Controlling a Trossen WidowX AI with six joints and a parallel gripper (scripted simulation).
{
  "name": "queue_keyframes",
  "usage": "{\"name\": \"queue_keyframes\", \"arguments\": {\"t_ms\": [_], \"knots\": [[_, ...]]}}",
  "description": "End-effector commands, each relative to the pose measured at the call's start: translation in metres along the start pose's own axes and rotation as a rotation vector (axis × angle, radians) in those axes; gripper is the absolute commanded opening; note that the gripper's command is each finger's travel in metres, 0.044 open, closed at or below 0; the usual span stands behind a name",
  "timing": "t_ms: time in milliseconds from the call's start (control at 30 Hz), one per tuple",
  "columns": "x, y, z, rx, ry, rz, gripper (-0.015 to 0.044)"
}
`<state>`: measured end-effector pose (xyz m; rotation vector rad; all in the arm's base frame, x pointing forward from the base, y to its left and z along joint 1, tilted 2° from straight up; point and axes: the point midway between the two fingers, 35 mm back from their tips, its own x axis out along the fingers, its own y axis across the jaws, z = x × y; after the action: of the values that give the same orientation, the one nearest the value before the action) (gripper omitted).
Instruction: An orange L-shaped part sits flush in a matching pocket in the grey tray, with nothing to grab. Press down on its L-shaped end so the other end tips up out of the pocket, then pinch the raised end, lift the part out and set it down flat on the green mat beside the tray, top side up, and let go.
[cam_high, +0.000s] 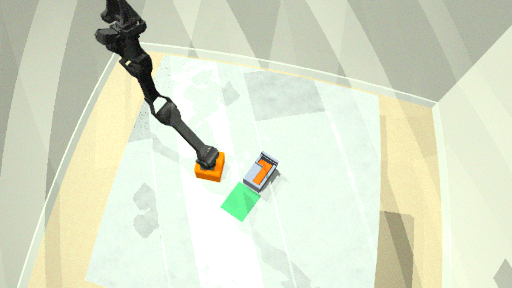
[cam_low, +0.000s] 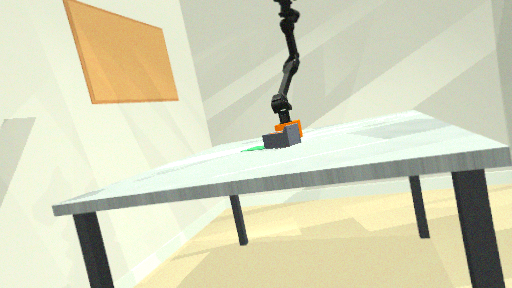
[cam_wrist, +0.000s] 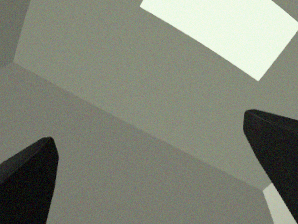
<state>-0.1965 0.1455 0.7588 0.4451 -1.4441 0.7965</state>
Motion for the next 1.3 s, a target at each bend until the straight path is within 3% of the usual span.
{"name": "queue_keyframes", "arguments": {"t_ms": [0, 267, 500, 800, 1000, 1267], "knots": [[0.0, -0.005, 0.0, -0.001, -0.002, -0.011, 0.0374], [-0.003, -0.068, -0.002, -0.002, -0.002, -0.163, 0.018], [-0.011, -0.125, -0.015, 0.018, 0.04, -0.285, 0.018], [-0.058, -0.272, -0.068, 0.098, 0.186, -0.653, 0.018], [-0.118, -0.361, -0.121, 0.112, 0.323, -0.908, 0.018], [-0.229, -0.439, -0.208, 0.166, 0.604, -1.24, 0.018]]}}
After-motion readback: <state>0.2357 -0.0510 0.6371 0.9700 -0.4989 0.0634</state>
